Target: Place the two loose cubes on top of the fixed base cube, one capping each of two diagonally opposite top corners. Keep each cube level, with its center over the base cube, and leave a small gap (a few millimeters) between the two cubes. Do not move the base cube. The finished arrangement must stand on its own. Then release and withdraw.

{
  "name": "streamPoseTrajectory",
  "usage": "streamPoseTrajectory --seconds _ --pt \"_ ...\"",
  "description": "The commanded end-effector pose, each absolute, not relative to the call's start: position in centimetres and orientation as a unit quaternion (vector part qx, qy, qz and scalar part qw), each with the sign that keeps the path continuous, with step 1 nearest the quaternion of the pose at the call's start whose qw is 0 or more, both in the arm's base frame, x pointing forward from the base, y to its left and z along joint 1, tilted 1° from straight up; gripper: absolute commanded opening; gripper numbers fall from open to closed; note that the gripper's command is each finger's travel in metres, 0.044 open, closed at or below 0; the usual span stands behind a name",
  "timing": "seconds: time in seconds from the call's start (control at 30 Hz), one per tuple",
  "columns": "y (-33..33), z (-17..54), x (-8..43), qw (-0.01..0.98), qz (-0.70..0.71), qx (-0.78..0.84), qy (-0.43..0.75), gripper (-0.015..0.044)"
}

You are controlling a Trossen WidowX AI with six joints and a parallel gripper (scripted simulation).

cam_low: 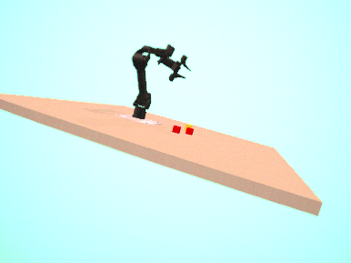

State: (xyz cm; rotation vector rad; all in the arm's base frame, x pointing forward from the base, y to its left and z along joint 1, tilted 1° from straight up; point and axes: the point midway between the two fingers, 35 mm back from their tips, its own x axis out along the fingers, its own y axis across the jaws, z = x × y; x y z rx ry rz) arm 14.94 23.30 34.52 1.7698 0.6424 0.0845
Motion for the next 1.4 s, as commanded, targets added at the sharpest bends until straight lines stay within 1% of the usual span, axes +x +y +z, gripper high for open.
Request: streamPoseTrajectory --seconds 0.0,0.33,0.67,1.0,1.37 --pt "23.4 33.2 16.9 0.630 0.004 0.728 0.271 0.0265" --pt "21.3 30.0 22.7 0.703 -0.100 0.651 0.269 0.0265" --pt "17.1 26.5 27.8 0.729 -0.217 0.579 0.293 0.0265" --pt "11.2 23.0 31.4 0.707 -0.331 0.525 0.339 0.0265" --pt "3.8 19.5 33.2 0.633 -0.435 0.495 0.405 0.0265"
